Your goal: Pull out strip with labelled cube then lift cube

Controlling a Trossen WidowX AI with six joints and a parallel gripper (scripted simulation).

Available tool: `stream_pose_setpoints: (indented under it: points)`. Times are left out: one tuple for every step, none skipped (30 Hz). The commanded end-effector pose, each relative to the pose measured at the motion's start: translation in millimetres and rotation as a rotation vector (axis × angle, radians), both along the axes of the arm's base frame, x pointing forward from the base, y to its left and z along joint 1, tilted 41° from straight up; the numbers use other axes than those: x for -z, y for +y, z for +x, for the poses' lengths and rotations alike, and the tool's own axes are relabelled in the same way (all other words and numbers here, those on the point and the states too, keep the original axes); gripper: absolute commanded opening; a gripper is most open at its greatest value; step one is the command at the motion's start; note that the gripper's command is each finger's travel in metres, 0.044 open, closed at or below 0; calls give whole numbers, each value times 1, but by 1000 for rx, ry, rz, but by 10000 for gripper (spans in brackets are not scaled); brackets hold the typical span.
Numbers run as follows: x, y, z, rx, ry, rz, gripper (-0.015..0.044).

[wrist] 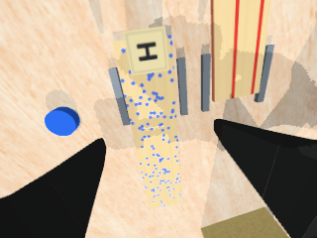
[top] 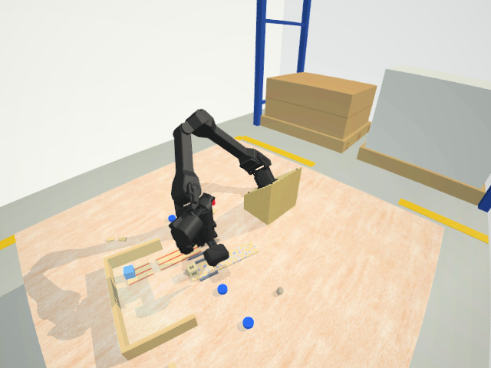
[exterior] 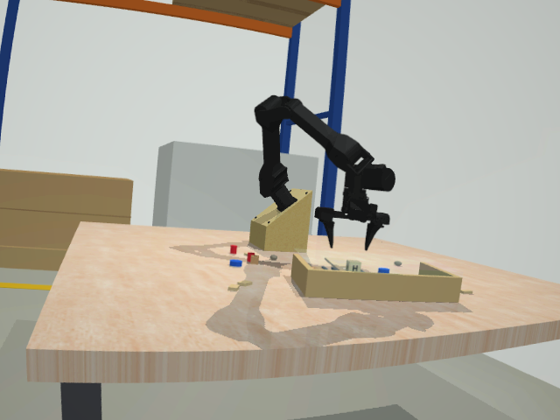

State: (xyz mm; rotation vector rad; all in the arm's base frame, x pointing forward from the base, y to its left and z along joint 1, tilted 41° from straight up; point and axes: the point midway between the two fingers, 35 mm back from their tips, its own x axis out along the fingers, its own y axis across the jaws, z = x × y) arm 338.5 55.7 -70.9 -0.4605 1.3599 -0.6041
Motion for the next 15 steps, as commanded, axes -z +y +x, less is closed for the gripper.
stream_pose_setpoints:
  points:
    - [-4, 2, 15, -5, -4, -1, 440]
    - [-5, 2, 18, -5, -4, -1, 440]
    - [-7, 2, 22, -5, -5, -1, 440]
    - [-8, 2, 25, -5, -5, -1, 440]
    - [-9, 2, 29, -5, -5, -1, 440]
    - [-10, 2, 33, -5, -5, -2, 440]
    - [-11, 2, 36, -5, -5, -2, 440]
    - [-12, 3, 40, -5, -6, -2, 440]
    - [-13, 3, 43, -5, -6, -2, 440]
    - [-14, 3, 47, -5, -6, -2, 440]
    - [-16, 3, 51, -5, -6, -2, 440]
    - [-17, 4, 54, -5, -7, -2, 440]
    - [-18, 4, 57, -5, -7, -2, 440]
    - [-19, 4, 58, -5, -7, -2, 440]
    - [-18, 4, 58, -5, -7, -1, 414]
